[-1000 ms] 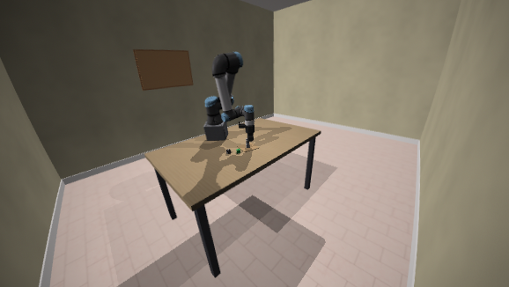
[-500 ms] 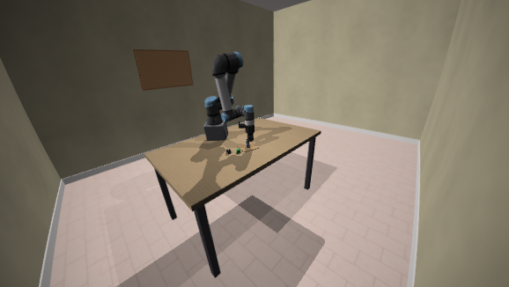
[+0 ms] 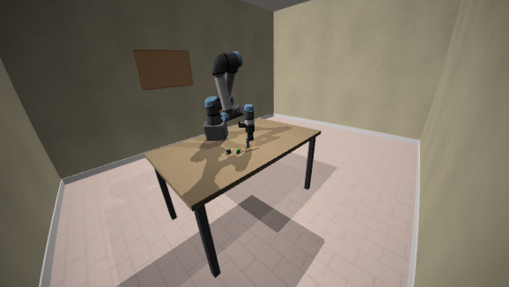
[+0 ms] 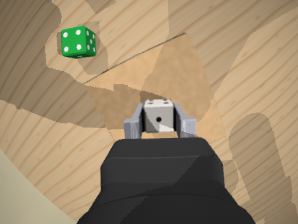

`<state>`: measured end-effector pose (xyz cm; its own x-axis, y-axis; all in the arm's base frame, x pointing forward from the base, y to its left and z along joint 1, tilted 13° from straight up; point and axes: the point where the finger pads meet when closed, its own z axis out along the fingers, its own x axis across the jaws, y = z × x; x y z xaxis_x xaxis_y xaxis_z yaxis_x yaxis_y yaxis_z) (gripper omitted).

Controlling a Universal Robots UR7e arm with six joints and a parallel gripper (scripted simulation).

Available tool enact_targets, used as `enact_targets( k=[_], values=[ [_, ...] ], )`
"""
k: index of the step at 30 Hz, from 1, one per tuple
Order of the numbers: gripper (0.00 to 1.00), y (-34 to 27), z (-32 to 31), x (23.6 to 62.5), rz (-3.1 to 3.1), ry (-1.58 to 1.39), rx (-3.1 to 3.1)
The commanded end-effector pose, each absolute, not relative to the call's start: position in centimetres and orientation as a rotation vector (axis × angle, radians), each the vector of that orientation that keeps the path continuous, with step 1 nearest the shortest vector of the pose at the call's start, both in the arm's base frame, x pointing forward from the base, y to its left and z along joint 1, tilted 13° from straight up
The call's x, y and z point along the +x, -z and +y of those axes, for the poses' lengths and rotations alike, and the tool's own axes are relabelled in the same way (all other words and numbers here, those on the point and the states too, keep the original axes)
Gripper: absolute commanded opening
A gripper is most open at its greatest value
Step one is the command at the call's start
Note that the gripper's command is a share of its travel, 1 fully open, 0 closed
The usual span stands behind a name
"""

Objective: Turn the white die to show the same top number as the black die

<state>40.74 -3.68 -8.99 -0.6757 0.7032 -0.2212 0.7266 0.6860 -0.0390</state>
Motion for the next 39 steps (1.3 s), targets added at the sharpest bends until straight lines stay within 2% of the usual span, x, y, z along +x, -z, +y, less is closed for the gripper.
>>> enact_targets(
  k=[1, 25, 39],
  values=[
    [0.57, 8.0, -3.5, 40.7, 2.707, 0.183, 1.160],
    [0.57, 0.5, -2.1, 39.7, 2.707, 0.183, 1.160],
    [0.57, -0.3, -1.9, 39.6, 2.707, 0.183, 1.160]
  ],
)
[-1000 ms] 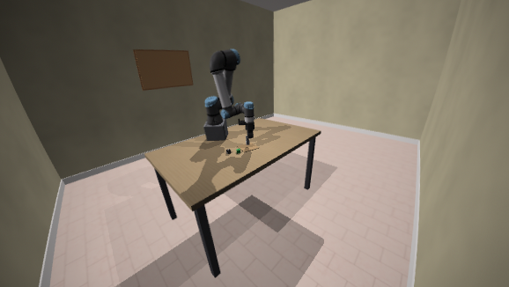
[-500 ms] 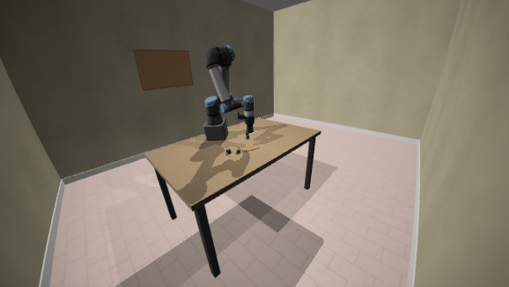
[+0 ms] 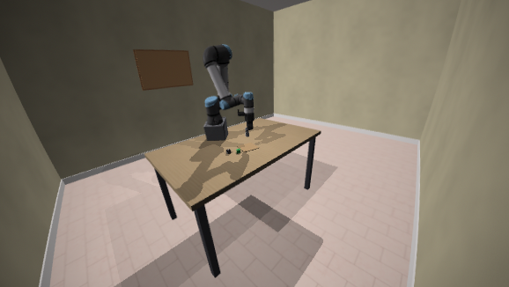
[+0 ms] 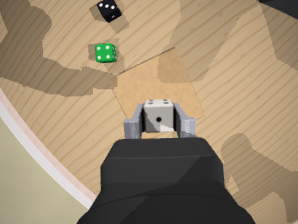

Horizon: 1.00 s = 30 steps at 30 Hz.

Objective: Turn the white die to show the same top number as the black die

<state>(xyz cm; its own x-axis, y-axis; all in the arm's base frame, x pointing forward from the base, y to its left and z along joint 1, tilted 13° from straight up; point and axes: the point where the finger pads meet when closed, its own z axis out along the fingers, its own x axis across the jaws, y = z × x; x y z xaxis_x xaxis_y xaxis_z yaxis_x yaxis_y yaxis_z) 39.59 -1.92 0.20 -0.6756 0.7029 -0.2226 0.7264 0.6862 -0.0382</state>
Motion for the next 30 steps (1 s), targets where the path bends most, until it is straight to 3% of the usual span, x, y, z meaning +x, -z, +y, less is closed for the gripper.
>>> enact_targets(
  k=[1, 30],
  values=[
    [0.57, -0.3, -1.9, 39.6, 2.707, 0.183, 1.160],
    [0.57, 1.1, -1.3, 40.1, 2.825, 0.086, 0.828]
  ],
)
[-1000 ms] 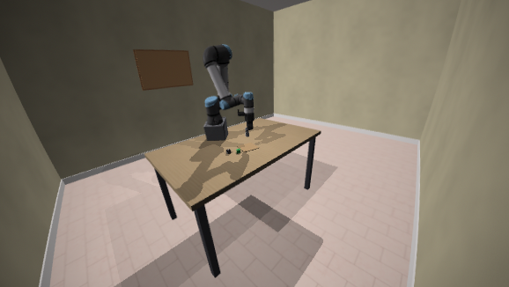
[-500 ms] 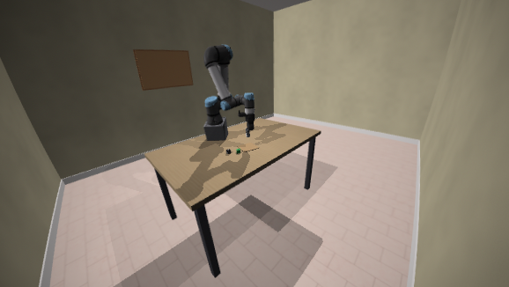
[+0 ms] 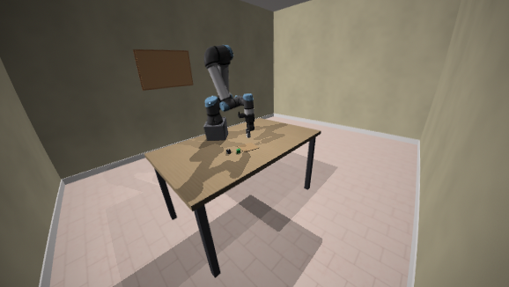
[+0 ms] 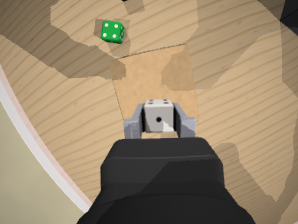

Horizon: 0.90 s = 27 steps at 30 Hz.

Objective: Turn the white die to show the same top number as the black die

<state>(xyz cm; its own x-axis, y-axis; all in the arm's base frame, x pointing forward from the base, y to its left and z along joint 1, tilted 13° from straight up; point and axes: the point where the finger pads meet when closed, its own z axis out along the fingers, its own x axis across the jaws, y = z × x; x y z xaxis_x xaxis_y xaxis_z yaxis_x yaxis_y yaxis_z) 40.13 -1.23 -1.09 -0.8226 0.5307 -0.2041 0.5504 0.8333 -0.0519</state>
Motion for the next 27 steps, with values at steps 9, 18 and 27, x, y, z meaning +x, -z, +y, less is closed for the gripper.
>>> enact_targets(
  k=[9, 18, 27],
  values=[
    [0.57, 1.19, -1.35, 40.11, 2.774, -0.214, 0.772],
    [0.57, 1.27, -1.43, 40.10, 2.697, -0.501, 0.711],
    [0.57, 1.40, -1.48, 40.08, 2.605, -0.756, 0.648]
  ],
)
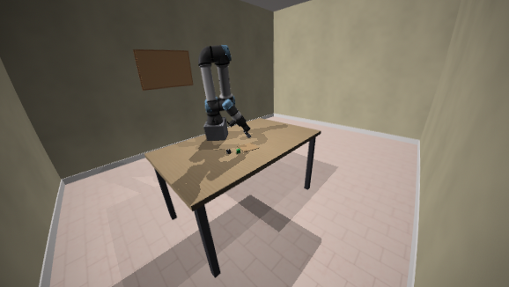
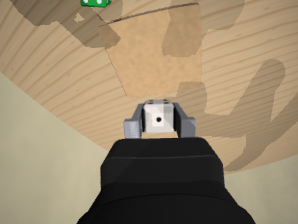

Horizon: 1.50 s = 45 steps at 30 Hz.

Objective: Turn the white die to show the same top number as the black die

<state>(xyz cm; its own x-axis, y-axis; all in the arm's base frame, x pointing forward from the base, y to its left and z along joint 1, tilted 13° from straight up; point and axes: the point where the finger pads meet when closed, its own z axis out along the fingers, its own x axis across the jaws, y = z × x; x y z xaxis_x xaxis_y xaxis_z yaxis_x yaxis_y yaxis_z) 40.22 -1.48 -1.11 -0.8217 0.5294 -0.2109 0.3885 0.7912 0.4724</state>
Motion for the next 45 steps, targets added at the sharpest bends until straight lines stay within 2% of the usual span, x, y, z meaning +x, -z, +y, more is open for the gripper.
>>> enact_targets(
  k=[1, 16, 45],
  values=[
    [0.57, 1.4, -1.5, 40.1, 2.605, -0.756, 0.648],
    [0.57, 1.5, -1.6, 40.1, 2.413, -1.135, 0.542],
    [0.57, 2.7, -1.9, 40.3, 2.374, -1.190, 0.527]
  ],
)
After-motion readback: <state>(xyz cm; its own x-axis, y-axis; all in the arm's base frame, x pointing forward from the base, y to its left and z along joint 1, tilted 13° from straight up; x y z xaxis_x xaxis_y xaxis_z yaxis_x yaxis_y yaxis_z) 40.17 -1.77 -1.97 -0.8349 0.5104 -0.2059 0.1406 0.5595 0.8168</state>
